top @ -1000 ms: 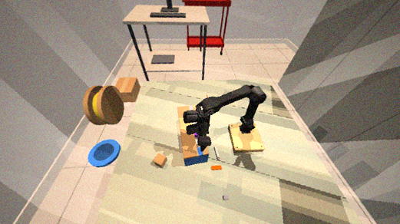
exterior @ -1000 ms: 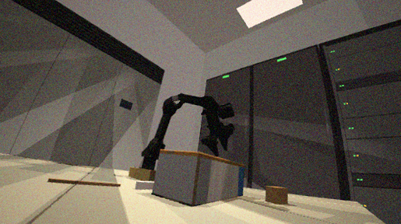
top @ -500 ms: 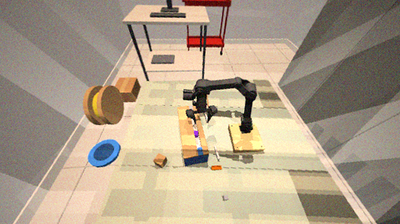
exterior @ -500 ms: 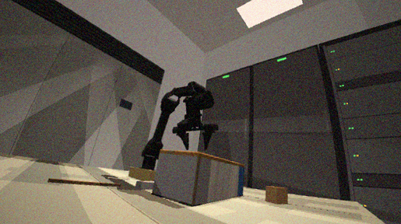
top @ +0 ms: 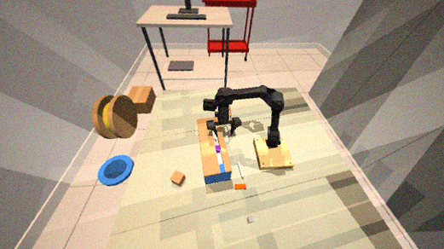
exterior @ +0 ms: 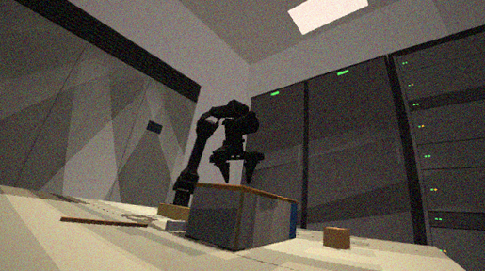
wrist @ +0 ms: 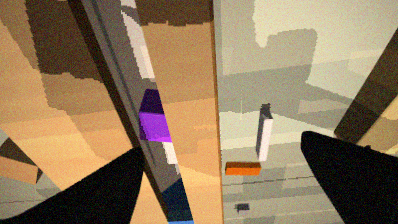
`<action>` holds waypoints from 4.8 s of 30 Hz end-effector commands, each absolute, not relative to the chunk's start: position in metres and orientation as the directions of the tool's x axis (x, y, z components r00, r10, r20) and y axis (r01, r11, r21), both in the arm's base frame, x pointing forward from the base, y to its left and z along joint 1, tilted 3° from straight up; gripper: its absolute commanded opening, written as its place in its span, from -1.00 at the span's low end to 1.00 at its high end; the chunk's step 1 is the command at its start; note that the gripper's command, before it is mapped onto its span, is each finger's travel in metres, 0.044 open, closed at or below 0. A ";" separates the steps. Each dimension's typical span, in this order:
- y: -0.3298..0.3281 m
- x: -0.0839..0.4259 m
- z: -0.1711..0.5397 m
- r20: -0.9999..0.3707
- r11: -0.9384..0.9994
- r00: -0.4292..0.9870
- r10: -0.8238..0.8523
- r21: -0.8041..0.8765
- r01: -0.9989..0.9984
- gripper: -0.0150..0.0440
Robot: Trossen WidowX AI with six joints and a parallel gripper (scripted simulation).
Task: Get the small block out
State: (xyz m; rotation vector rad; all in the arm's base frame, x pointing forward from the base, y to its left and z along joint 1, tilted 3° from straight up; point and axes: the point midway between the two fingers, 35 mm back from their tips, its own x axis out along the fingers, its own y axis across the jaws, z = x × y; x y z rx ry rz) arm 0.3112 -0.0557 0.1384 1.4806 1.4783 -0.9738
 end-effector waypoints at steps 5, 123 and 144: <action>-0.056 0.311 0.121 -0.927 0.009 0.000 0.375 0.003 1.000 0.86; 0.076 0.313 0.134 -0.925 0.014 0.018 0.379 0.025 1.000 0.86; 0.103 0.290 0.141 -0.966 0.849 0.168 0.198 0.083 -0.522 0.47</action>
